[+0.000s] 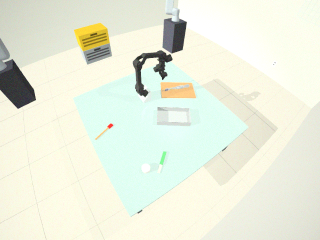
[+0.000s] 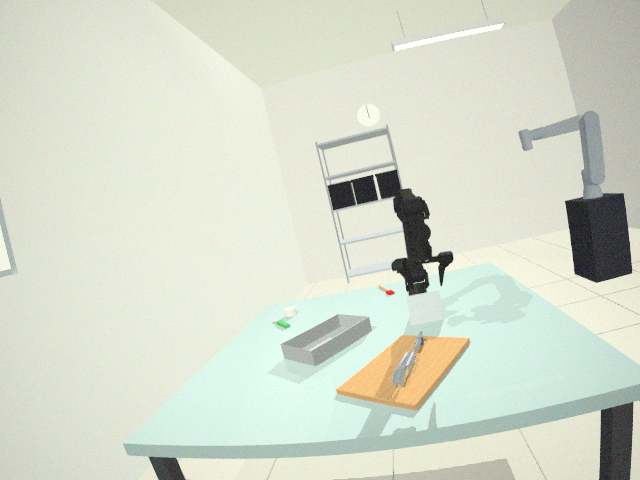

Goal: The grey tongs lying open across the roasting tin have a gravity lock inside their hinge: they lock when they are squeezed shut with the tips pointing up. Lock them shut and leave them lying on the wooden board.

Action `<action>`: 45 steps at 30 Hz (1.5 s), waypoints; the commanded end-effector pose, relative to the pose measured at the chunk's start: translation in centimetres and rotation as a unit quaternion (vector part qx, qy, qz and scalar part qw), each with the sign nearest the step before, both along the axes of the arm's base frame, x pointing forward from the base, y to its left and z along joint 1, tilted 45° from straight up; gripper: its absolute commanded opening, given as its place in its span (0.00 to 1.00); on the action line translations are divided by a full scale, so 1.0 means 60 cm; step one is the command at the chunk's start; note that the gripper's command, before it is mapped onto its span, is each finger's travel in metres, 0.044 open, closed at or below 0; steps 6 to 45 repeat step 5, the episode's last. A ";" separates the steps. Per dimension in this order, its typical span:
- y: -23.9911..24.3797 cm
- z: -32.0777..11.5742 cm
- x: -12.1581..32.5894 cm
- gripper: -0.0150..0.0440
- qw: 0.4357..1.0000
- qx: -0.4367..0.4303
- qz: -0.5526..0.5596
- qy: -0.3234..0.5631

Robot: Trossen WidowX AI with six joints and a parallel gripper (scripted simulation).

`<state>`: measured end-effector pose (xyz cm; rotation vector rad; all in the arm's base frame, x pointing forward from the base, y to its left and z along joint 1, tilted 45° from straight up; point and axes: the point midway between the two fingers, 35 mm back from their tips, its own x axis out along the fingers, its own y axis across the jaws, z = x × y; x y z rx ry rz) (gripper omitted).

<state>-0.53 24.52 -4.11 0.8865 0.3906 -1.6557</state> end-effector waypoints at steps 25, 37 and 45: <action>0.002 0.003 0.001 1.00 1.000 0.002 0.003 0.000; 0.002 0.003 0.001 1.00 1.000 0.002 0.003 0.000; 0.002 0.003 0.001 1.00 1.000 0.002 0.003 0.000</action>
